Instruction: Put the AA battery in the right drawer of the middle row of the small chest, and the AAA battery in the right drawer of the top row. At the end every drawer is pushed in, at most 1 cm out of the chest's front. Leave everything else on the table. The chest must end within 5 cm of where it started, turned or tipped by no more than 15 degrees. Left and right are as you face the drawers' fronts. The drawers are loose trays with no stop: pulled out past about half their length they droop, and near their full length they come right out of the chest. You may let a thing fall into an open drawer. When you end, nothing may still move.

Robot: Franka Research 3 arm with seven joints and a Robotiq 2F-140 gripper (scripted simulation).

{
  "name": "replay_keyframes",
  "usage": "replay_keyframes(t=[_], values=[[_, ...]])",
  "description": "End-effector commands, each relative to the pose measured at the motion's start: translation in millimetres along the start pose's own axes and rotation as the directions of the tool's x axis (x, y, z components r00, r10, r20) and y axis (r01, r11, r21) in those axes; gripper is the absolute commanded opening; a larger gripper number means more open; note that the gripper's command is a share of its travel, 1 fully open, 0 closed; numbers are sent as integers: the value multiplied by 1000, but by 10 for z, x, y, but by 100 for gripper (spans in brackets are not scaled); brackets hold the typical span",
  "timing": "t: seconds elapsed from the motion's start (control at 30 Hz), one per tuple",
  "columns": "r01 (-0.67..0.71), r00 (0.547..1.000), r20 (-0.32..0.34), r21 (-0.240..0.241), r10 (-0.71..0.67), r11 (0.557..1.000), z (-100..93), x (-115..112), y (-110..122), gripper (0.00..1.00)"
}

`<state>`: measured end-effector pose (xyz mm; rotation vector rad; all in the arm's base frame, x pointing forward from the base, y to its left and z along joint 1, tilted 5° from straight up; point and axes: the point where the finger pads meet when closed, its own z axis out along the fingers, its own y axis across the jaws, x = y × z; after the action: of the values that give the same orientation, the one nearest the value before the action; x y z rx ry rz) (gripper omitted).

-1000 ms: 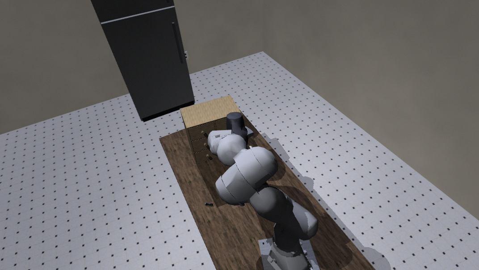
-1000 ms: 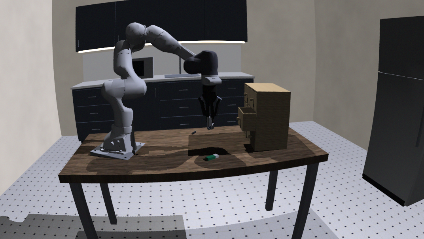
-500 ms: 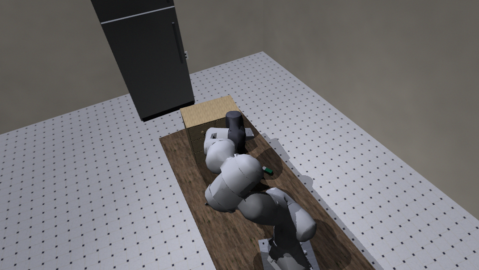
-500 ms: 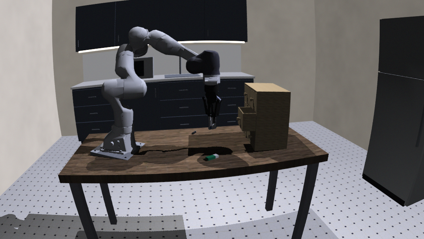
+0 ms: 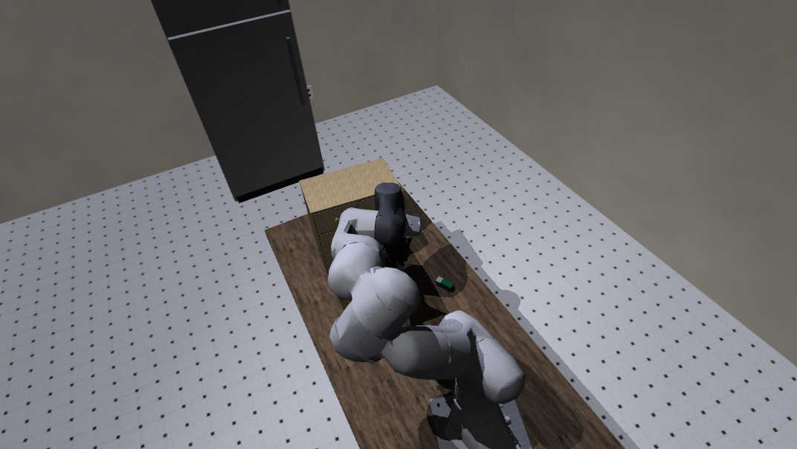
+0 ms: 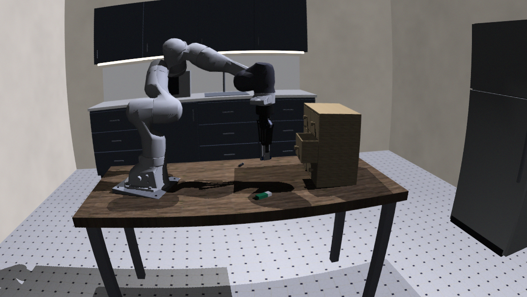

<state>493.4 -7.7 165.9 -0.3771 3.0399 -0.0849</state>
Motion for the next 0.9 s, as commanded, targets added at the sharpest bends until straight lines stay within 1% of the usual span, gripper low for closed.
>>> replay_keyframes(t=[0.0,0.03,0.07,0.1,0.13,0.27,0.6,0.73,0.87], values=[[-189,982,-6,-17,188,982,13,-10,49,6],[-189,982,-6,-17,188,982,13,-10,49,6],[-239,971,-7,-18,239,971,12,-23,48,6],[-239,971,-7,-18,239,971,12,-23,48,6],[-277,961,-7,-19,276,961,12,-33,48,6],[-329,944,-8,-20,329,944,11,-47,48,6],[-333,943,-8,-20,333,943,-7,-48,47,6],[-333,943,-8,-20,333,943,-60,-48,46,6],[-333,943,-8,-20,333,943,-157,-49,44,6]])
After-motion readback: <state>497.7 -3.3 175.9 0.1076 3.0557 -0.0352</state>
